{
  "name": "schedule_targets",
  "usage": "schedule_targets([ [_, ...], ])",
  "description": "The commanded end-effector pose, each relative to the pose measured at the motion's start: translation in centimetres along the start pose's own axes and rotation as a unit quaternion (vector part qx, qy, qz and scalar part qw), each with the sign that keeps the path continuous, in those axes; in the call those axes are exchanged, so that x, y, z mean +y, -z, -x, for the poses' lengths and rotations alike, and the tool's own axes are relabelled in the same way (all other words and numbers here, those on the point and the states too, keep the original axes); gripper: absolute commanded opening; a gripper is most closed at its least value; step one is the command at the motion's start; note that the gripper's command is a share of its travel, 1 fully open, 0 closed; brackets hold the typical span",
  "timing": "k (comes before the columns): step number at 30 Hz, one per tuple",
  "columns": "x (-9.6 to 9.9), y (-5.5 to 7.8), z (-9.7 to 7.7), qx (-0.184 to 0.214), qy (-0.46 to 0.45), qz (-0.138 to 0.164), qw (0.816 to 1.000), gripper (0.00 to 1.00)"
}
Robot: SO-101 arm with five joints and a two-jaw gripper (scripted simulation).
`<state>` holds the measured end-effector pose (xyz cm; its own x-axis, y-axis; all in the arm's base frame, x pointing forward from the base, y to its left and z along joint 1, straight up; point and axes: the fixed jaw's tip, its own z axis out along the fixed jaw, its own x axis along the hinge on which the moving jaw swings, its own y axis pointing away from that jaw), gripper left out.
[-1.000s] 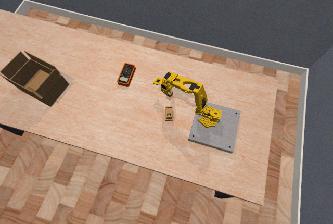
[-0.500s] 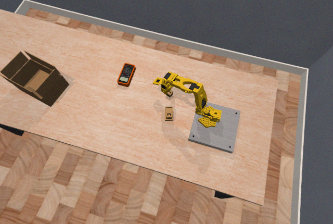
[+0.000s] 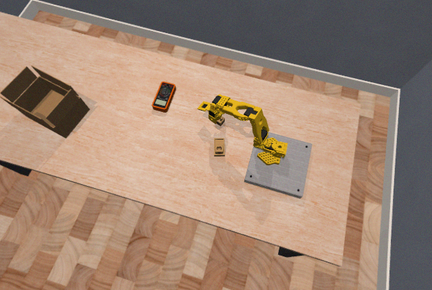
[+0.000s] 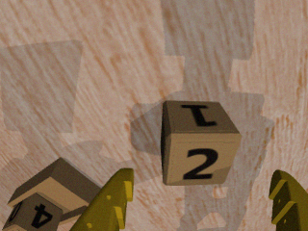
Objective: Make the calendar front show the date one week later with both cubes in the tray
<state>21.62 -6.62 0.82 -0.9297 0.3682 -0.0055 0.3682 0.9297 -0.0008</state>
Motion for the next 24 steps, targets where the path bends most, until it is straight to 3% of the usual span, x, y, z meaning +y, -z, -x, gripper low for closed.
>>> schedule_targets([
  [1,0.2,-1.0,-0.3,0.009,-0.002,0.0,1.0,0.35],
  [7,0.1,-1.9,-0.3,0.009,-0.002,0.0,1.0,0.35],
  [24,0.1,-2.8,-0.4,0.009,-0.002,0.0,1.0,0.35],
])
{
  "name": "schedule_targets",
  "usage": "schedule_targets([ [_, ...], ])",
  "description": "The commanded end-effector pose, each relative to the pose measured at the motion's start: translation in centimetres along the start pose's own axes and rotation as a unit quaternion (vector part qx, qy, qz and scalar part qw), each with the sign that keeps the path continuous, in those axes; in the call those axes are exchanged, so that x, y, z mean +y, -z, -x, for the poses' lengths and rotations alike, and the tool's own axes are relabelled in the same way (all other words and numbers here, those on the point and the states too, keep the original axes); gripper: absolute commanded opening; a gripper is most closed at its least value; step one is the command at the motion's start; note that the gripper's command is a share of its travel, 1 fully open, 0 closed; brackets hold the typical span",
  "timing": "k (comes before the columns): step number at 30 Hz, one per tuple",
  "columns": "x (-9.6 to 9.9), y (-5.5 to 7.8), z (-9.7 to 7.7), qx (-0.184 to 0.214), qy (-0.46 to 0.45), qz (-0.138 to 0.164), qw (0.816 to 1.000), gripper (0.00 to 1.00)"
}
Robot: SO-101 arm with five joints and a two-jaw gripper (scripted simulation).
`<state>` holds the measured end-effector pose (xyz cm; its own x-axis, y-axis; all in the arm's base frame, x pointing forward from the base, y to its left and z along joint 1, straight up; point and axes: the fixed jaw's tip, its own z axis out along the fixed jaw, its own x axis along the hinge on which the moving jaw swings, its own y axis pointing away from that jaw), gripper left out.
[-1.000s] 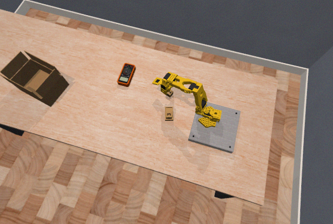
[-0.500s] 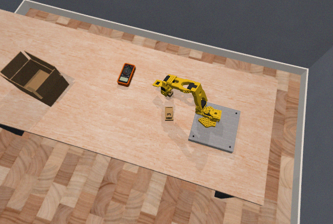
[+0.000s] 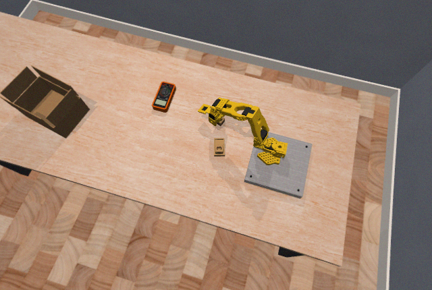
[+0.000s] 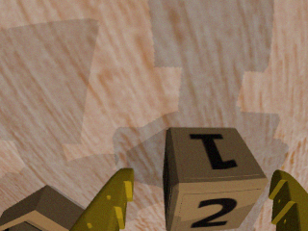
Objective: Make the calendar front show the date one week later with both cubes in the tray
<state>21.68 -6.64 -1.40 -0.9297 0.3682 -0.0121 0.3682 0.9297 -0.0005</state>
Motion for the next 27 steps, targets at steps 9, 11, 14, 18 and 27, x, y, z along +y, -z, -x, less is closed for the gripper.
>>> schedule_targets([
  [9,0.1,-0.55,-0.47,0.012,-0.002,0.0,1.0,0.35],
  [11,0.07,-0.55,-0.47,0.012,-0.002,0.0,1.0,0.34],
  [14,0.0,-0.54,-0.46,0.012,-0.002,0.0,1.0,0.33],
  [18,-0.09,-0.54,-0.46,0.012,-0.002,0.0,1.0,0.32],
  [27,-0.43,-0.54,-0.46,0.012,-0.002,0.0,1.0,0.27],
])
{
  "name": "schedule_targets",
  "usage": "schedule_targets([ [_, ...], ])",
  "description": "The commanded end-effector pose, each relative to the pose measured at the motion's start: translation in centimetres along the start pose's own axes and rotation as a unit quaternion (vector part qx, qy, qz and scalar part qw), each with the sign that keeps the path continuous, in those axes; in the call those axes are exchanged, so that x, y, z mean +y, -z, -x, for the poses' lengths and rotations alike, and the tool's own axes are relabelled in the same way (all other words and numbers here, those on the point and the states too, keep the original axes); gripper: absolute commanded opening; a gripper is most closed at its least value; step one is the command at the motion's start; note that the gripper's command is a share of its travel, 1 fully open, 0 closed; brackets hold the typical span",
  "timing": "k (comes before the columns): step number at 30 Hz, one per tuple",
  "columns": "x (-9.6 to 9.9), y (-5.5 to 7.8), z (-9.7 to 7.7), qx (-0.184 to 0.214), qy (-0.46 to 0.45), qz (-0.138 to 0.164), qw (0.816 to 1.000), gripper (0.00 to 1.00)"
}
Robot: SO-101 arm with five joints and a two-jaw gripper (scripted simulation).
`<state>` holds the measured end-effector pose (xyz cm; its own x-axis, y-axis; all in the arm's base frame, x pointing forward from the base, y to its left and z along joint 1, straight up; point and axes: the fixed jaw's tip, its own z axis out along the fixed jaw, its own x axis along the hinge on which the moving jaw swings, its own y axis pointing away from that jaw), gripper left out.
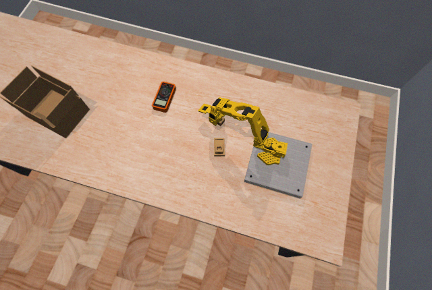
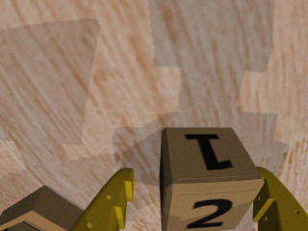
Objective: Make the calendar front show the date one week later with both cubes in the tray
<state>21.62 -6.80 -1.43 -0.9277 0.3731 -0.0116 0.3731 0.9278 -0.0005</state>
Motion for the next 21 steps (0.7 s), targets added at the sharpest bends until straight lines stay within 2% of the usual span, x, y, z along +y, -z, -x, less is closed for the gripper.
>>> schedule_targets([
  [1,-0.31,-0.51,-0.45,0.011,0.001,0.0,1.0,0.27],
  [21,-0.79,-0.51,-0.45,0.011,0.001,0.0,1.0,0.2],
])
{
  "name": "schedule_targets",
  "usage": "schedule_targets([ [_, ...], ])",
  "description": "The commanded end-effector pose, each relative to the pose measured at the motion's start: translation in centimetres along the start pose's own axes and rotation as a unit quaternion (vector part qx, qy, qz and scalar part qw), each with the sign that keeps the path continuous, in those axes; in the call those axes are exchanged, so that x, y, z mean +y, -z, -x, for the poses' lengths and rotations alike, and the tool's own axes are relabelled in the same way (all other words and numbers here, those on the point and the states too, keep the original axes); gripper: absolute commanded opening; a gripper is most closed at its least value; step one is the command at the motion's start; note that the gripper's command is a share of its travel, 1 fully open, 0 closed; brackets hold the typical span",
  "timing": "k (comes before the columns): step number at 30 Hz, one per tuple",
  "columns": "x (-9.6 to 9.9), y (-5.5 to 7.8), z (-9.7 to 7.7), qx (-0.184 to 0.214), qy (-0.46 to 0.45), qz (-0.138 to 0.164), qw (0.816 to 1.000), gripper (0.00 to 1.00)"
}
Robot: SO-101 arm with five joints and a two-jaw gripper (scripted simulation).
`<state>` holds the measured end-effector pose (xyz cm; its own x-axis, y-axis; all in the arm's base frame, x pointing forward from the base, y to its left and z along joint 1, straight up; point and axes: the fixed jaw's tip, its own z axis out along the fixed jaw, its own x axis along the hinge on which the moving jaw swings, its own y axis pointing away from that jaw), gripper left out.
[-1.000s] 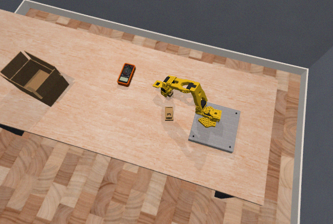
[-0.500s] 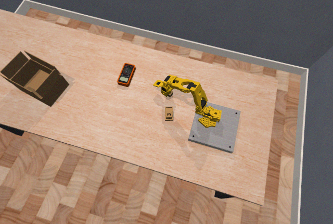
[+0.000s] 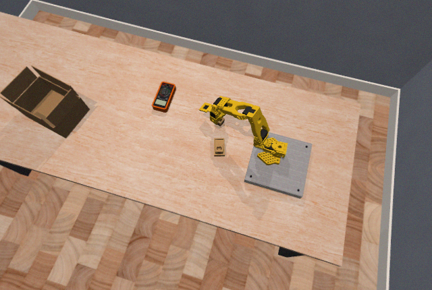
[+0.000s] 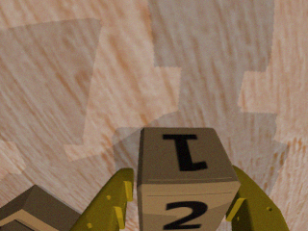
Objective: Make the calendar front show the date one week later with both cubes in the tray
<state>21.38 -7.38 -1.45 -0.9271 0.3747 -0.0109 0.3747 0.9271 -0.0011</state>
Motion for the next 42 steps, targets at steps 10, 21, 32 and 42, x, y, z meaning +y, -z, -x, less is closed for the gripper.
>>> schedule_targets([
  [10,-0.15,-0.49,-0.45,0.011,0.002,0.001,1.0,0.19],
  [21,-0.15,-0.49,-0.45,0.011,0.002,0.001,1.0,0.1],
  [32,-0.15,-0.49,-0.45,0.011,0.002,0.001,1.0,0.01],
  [42,-0.15,-0.45,-0.44,0.011,0.002,0.001,1.0,0.0],
])
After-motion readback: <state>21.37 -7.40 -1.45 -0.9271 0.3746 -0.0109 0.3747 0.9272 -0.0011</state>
